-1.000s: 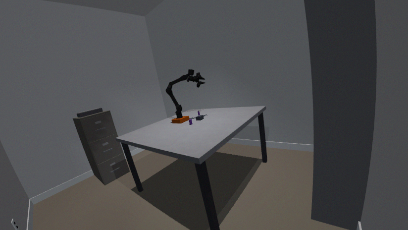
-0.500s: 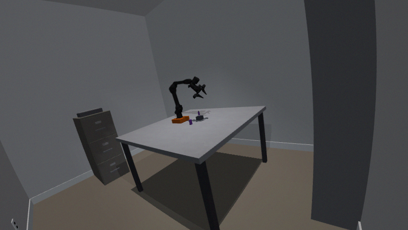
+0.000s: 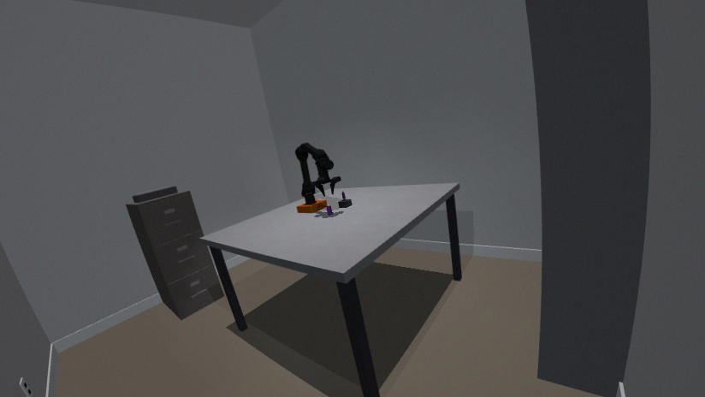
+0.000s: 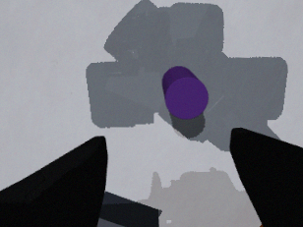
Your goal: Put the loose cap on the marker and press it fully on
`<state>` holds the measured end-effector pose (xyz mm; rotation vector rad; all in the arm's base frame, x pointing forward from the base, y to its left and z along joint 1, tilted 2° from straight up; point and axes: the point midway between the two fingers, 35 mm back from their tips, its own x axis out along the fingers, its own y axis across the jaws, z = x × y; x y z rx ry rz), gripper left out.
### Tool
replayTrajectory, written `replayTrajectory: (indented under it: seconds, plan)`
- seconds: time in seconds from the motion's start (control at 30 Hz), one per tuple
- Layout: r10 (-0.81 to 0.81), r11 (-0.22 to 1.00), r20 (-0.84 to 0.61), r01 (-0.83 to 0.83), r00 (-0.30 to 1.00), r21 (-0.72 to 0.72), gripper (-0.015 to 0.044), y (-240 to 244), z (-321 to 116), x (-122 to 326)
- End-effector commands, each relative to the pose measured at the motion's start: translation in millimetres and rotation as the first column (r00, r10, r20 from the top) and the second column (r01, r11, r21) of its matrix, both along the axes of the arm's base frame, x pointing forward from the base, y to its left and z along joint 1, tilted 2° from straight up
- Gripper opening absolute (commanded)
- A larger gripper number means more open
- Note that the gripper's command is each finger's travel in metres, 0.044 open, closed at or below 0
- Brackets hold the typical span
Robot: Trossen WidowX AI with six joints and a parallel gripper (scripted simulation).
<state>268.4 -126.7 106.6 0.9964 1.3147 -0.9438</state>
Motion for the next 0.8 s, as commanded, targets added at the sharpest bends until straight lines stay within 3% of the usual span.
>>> replayTrajectory:
  seconds: [0.0, 0.2, 0.77]
  plan:
    - [-0.015, 1.0, -0.049, 0.016, 0.999, 0.008, 0.0253, -4.4, -6.4, -13.1]
    - [-0.015, 1.0, -0.049, 0.016, 0.999, 0.008, 0.0253, -3.0, -39.5, -14.4]
    - [-0.015, 1.0, -0.05, 0.016, 0.999, 0.008, 0.0253, -1.8, -65.4, -15.6]
